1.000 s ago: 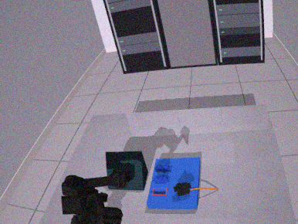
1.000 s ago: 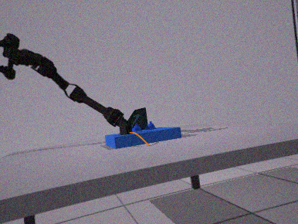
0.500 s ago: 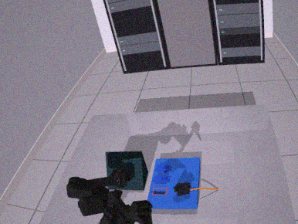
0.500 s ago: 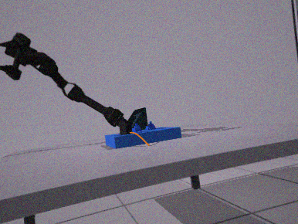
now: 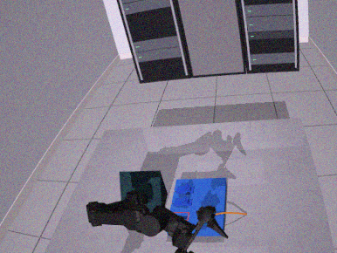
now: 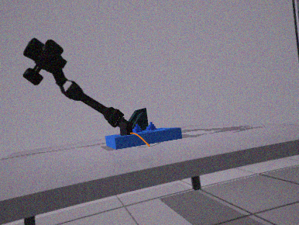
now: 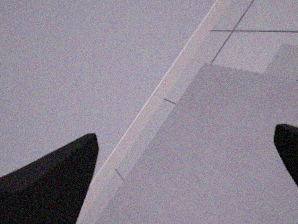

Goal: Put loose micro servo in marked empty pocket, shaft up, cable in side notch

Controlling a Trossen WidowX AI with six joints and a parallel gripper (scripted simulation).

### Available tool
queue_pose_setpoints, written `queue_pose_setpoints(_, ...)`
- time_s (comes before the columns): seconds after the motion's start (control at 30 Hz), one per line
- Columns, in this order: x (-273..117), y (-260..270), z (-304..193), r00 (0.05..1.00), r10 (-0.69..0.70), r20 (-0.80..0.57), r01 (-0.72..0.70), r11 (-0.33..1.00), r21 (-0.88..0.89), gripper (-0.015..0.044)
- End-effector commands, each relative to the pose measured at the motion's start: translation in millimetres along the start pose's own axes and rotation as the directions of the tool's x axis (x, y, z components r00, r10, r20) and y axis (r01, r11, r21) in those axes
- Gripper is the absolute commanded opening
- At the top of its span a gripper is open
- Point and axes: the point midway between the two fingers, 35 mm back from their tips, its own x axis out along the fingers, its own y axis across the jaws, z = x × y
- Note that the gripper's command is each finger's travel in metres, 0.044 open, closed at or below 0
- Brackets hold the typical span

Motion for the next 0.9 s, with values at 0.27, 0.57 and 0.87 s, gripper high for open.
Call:
queue_pose_setpoints(0.27,16.3,49.3,-109.9,0.939,0.009,-0.345,-0.083,0.976,-0.2,0.044)
queue_pose_setpoints(0.57,7.1,69.9,-185.8,0.83,-0.052,-0.556,-0.178,0.919,-0.351,0.044)
queue_pose_setpoints(0.87,-15.2,77.5,-251.7,0.69,-0.168,-0.704,-0.293,0.825,-0.484,0.044)
